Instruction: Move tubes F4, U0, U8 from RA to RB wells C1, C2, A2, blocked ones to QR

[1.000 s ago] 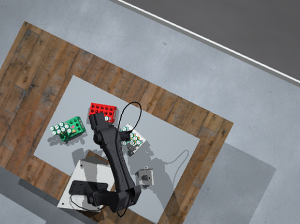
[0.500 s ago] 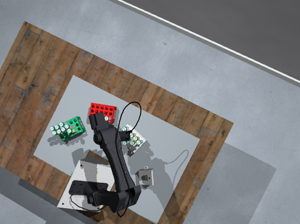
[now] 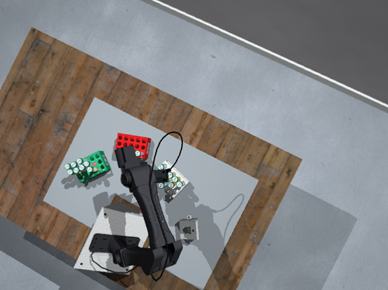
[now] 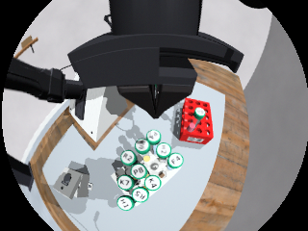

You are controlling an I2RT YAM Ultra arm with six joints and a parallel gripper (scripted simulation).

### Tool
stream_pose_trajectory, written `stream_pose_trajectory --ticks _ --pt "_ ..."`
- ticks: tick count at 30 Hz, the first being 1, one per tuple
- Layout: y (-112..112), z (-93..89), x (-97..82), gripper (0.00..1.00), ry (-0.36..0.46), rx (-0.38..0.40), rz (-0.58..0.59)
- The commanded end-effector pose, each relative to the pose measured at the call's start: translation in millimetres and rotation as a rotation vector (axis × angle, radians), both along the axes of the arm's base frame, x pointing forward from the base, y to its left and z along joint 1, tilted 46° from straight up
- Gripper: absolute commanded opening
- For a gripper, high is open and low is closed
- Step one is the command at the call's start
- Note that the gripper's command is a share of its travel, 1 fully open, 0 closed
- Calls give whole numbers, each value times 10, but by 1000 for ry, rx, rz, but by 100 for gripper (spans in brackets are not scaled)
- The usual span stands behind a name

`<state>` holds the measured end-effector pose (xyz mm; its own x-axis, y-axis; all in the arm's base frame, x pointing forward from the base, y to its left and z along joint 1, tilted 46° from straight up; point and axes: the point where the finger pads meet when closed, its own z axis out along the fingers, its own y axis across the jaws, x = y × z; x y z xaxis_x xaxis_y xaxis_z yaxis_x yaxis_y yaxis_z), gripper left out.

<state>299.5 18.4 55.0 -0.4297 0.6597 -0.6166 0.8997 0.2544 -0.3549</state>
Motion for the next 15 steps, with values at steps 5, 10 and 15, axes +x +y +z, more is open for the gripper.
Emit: stream_pose_trajectory --ticks 5,10,15 --pt "-154 191 -92 0 18 -25 20" --pt "-287 331 -134 0 18 -25 20" --pt "-394 443 -166 0 19 -25 20"
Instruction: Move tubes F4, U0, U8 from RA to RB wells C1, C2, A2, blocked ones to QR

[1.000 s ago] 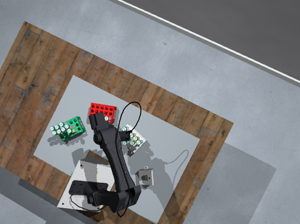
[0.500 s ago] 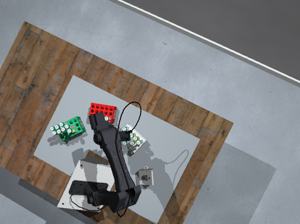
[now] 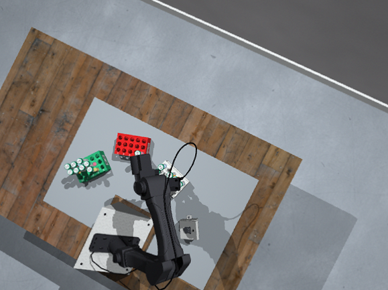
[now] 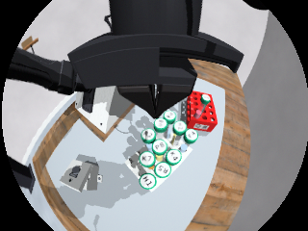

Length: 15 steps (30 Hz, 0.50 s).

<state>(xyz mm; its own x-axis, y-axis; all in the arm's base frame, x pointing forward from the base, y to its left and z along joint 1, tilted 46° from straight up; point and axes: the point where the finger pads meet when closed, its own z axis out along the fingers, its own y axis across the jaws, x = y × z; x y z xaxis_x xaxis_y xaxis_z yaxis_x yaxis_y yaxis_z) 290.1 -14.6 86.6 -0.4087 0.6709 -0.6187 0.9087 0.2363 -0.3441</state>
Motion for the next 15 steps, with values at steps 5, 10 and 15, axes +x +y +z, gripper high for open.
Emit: stream_pose_trajectory --ticks 5,10,15 --pt "-19 138 -71 0 30 -29 61" --pt "-19 138 -72 0 30 -29 61" --pt "-19 138 -72 0 28 -29 60"
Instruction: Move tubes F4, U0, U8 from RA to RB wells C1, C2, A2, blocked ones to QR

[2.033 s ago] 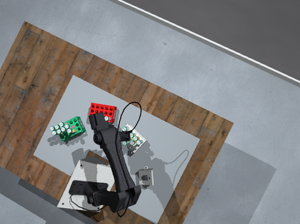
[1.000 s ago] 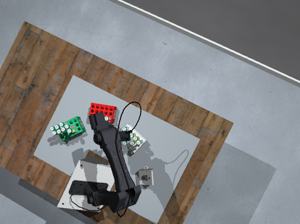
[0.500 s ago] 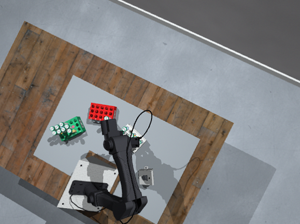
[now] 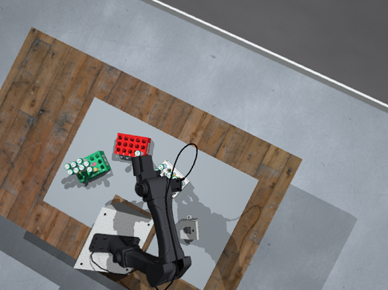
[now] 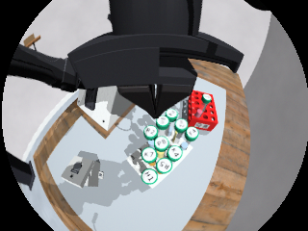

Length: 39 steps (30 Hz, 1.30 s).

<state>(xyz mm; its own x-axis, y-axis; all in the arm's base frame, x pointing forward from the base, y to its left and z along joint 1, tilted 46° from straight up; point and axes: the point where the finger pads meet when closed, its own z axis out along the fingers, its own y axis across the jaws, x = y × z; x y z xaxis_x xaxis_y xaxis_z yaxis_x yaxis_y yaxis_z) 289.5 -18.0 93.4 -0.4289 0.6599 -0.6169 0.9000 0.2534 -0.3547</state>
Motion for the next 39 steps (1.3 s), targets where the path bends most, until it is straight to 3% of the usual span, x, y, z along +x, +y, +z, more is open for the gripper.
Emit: stream_pose_trajectory --ticks 1,27,35,39 --pt "16 71 -66 0 17 -25 39" --pt "16 71 -66 0 17 -25 39" --pt "-239 285 -191 0 20 -25 20" --pt "-257 339 -215 0 20 -25 32"
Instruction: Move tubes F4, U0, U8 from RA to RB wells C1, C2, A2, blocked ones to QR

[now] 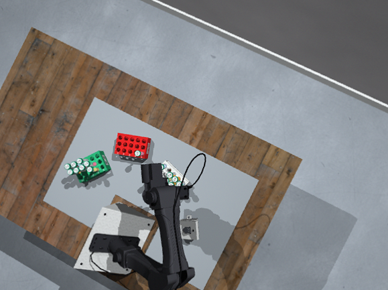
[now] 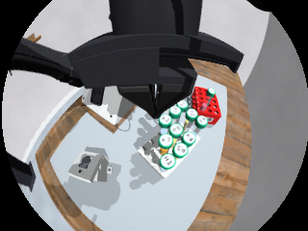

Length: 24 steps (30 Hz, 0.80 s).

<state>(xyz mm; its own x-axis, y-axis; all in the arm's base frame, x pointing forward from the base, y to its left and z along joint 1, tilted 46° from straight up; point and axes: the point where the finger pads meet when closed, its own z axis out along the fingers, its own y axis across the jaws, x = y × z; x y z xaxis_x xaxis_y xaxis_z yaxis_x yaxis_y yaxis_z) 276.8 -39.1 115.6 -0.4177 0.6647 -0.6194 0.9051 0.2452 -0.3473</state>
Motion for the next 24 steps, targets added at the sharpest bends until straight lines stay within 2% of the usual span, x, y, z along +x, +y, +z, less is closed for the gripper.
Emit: stream_pose_trajectory --ticks 1,5,7,24 --pt "-103 143 -108 0 28 -26 29" --pt "-163 208 -145 0 29 -26 29" --pt "-104 225 -111 0 19 -24 49" --pt "-104 209 -111 0 24 -26 48"
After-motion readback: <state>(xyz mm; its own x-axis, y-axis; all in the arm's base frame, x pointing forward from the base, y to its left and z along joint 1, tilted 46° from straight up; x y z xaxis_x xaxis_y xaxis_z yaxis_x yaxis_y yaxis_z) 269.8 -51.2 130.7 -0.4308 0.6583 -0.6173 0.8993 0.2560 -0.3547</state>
